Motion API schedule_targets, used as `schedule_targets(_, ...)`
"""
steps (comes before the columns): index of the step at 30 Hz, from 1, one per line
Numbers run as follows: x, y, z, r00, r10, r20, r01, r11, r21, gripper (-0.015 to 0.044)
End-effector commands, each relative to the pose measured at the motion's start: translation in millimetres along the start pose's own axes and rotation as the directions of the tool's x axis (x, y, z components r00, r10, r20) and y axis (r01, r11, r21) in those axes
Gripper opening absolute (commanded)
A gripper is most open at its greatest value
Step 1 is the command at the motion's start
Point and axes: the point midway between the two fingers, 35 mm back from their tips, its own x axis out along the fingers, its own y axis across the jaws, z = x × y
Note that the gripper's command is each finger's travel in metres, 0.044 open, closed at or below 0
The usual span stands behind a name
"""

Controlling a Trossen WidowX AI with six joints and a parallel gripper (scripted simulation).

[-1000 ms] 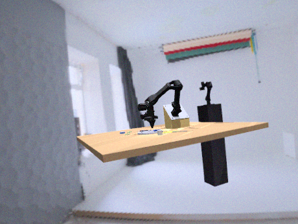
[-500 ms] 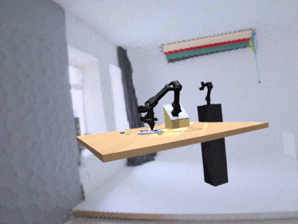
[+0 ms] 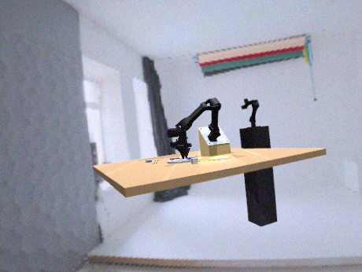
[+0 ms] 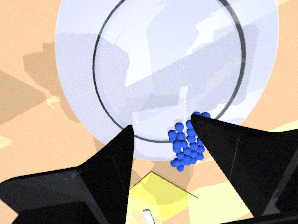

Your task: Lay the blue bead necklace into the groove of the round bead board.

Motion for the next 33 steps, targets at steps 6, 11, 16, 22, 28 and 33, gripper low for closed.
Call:
schedule_targets(6,-19,-1,0,1.000,0.000,-0.003,0.000,1.000,0.003,0.0440)
schedule_targets(11,-19,-2,0,1.000,0.000,-0.003,0.000,1.000,0.004,0.0440)
schedule_targets(16,-20,-3,-1,1.000,0.000,-0.003,0.000,1.000,0.004,0.0414)
schedule_targets(22,-29,-24,-36,1.000,-0.001,-0.004,0.001,1.000,0.026,0.0310)
schedule_targets(28,-32,-36,-52,1.000,-0.002,-0.005,0.002,0.999,0.037,0.0310)
schedule_targets(33,-19,-36,-52,1.000,-0.001,-0.005,0.002,0.999,0.037,0.0310)
